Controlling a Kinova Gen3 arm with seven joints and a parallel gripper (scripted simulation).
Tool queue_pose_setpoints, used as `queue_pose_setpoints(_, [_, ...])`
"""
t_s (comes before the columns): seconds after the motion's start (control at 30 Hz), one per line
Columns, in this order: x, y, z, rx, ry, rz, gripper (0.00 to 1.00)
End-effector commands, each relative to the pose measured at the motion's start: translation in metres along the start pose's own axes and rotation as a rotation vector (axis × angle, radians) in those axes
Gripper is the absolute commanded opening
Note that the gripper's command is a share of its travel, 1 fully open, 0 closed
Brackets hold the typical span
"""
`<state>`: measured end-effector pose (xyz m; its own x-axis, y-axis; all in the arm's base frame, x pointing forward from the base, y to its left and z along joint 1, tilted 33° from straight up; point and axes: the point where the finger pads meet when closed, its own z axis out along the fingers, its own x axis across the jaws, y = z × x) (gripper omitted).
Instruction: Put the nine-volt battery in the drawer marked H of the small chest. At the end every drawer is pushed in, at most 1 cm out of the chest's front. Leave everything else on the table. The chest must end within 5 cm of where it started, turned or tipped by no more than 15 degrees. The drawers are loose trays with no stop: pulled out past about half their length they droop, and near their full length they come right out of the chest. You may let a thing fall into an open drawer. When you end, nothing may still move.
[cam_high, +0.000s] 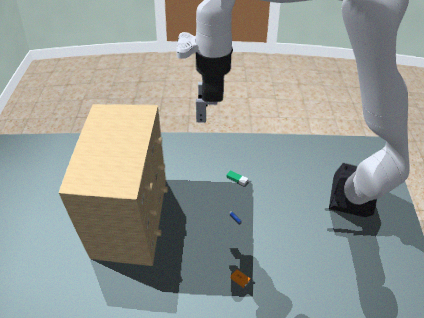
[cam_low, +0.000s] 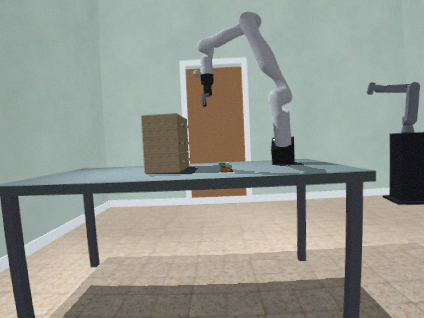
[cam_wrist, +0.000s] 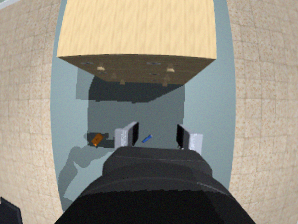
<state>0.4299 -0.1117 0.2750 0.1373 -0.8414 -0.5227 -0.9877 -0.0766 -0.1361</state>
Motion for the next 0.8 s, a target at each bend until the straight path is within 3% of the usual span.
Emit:
queue_pose_setpoints(0.0, [0.0,0.0,-0.001,0.001,0.001,0.0,1.0])
queue_pose_setpoints(0.3, [-0.013,0.0,-0.001,0.001,0.001,0.0,1.0])
queue_pose_setpoints(0.6, [-0.089,0.0,-0.001,0.001,0.001,0.0,1.0])
queue_pose_setpoints(0.67, [-0.089,0.0,-0.001,0.001,0.001,0.0,1.0])
queue_pose_setpoints(0.77, [-0.117,0.0,0.0,0.001,0.001,0.0,1.0])
